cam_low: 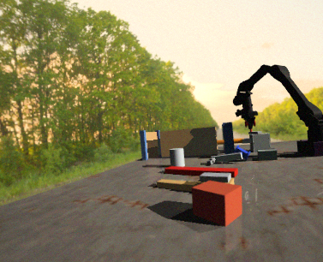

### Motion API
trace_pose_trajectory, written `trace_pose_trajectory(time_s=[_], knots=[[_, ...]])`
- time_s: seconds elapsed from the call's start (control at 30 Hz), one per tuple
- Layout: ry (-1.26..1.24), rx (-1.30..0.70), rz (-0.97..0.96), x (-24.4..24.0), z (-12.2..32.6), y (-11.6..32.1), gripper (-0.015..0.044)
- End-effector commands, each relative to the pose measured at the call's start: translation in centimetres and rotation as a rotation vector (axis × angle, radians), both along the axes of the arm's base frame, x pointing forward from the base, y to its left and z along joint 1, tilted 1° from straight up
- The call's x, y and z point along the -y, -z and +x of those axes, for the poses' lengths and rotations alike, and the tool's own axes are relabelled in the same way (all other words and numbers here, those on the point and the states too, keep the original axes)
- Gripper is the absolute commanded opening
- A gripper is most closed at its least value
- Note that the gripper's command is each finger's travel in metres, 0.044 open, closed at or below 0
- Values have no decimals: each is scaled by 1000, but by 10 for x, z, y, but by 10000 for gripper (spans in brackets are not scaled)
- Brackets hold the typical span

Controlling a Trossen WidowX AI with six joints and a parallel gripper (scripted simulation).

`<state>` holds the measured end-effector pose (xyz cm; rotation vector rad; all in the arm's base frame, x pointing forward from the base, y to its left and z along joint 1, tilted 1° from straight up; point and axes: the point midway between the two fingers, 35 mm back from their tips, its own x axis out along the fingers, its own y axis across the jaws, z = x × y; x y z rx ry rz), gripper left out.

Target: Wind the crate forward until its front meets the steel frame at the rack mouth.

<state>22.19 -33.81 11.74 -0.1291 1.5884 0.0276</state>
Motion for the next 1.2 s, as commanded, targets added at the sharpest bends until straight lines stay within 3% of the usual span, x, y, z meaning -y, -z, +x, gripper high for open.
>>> trace_pose_trajectory(time_s=[0.0, 1.17], knots=[[-21, 29, 16, -9, 19, 1, 0], [-21, 32, 18, -40, 52, 2, 0]])
